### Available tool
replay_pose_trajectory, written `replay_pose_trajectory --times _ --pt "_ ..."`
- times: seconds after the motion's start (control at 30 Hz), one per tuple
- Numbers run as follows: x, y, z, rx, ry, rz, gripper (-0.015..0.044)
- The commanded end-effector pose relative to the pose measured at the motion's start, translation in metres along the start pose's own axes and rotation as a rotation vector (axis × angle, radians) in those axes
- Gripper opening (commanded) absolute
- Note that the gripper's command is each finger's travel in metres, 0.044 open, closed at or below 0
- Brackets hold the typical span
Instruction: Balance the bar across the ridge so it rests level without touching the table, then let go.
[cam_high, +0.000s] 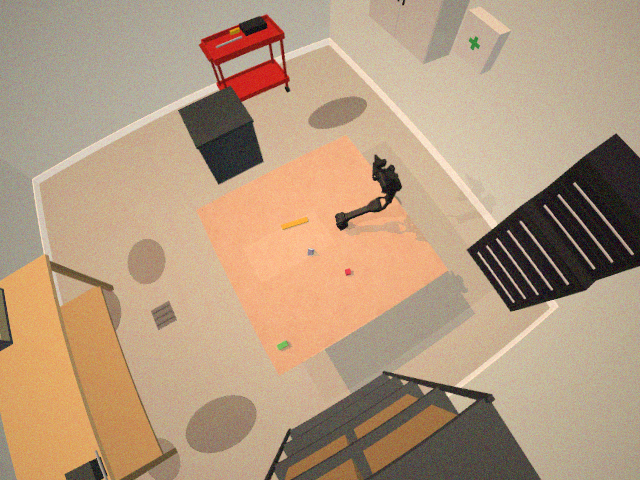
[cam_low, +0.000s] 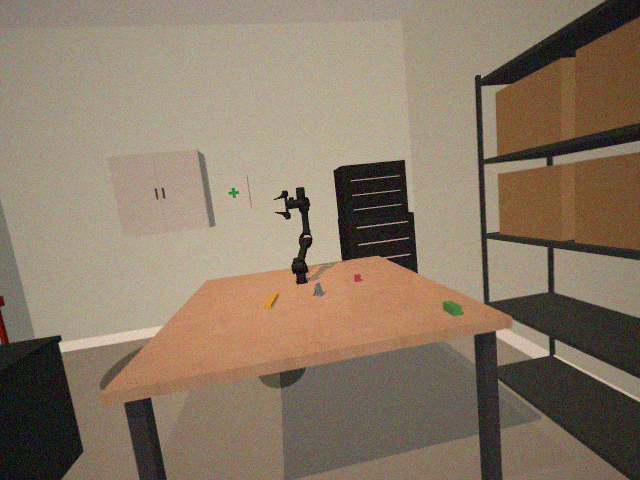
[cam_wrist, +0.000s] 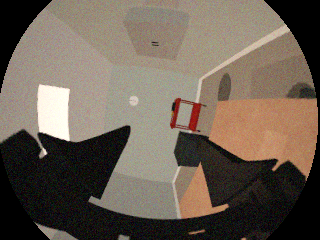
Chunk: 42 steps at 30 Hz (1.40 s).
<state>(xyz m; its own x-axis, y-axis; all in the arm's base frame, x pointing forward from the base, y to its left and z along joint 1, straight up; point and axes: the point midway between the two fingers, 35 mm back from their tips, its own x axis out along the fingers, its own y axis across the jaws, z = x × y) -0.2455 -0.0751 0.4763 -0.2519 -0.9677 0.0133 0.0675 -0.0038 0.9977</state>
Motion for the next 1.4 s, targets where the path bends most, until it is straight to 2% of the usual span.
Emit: replay_pose_trajectory --times 0.0,0.07,0.1,0.73,1.37 --pt "0.000 0.001 -0.001 -0.006 0.002 0.000 0.0374" --pt "0.000 0.006 -0.013 -0.051 0.019 0.003 0.0321" --pt "0.000 0.010 -0.021 -0.086 0.032 0.006 0.0315" --pt "0.002 0.045 -0.185 -0.727 0.281 0.033 0.0315" --pt "0.006 0.016 -0.341 -1.291 0.580 0.039 0.0315"
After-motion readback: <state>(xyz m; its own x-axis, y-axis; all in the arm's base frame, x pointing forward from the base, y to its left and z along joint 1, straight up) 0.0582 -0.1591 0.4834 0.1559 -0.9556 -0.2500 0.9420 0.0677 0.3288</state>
